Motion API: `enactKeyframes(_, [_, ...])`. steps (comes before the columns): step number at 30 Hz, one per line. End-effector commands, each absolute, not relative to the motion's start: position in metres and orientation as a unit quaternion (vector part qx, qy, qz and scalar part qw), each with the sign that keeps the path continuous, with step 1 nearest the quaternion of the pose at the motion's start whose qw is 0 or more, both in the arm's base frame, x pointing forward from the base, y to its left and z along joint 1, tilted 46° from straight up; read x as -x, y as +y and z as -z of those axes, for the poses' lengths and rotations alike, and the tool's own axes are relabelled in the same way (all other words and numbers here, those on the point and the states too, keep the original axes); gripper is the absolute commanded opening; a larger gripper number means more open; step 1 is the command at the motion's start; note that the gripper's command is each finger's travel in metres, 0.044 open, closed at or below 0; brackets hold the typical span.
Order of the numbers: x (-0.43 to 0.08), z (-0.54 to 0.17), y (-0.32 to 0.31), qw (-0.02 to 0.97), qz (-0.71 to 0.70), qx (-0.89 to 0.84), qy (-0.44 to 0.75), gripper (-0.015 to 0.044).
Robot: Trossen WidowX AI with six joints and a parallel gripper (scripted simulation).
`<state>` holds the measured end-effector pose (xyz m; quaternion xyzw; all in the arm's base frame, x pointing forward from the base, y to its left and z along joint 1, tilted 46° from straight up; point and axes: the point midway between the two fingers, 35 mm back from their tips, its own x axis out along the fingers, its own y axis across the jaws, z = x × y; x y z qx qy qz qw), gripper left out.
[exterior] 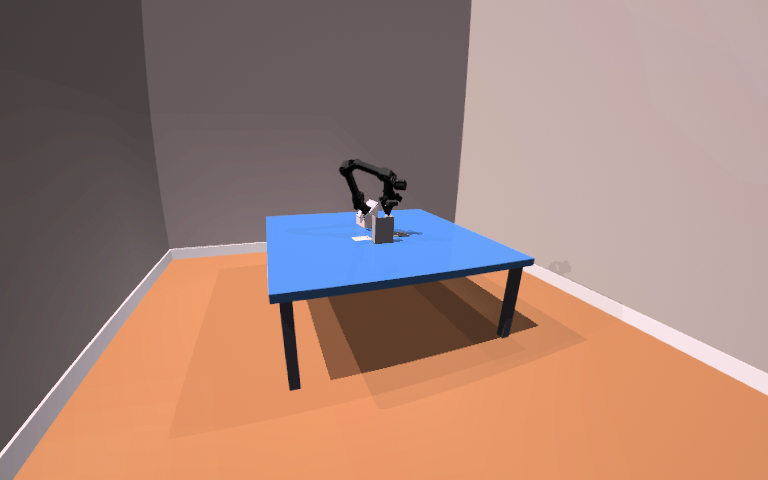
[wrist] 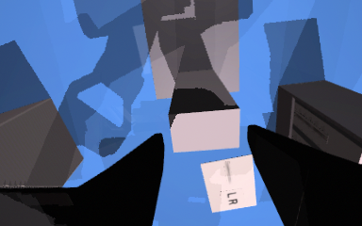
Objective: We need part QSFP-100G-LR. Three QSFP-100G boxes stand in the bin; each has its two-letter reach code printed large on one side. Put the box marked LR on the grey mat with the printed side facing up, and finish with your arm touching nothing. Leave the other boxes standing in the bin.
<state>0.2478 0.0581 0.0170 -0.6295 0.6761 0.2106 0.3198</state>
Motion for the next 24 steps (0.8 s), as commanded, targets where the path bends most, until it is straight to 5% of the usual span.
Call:
enactKeyframes(1, [-0.249, -0.021, 0.063, 0.323, -0.21, 0.629, 0.675, 0.0242])
enactKeyframes(11, [-0.24, -0.038, 0.08, 0.374, -0.189, 0.698, 0.58, 0.0242])
enactKeyframes(24, [-0.242, -0.036, 0.079, 0.368, -0.195, 0.688, 0.595, 0.0268])
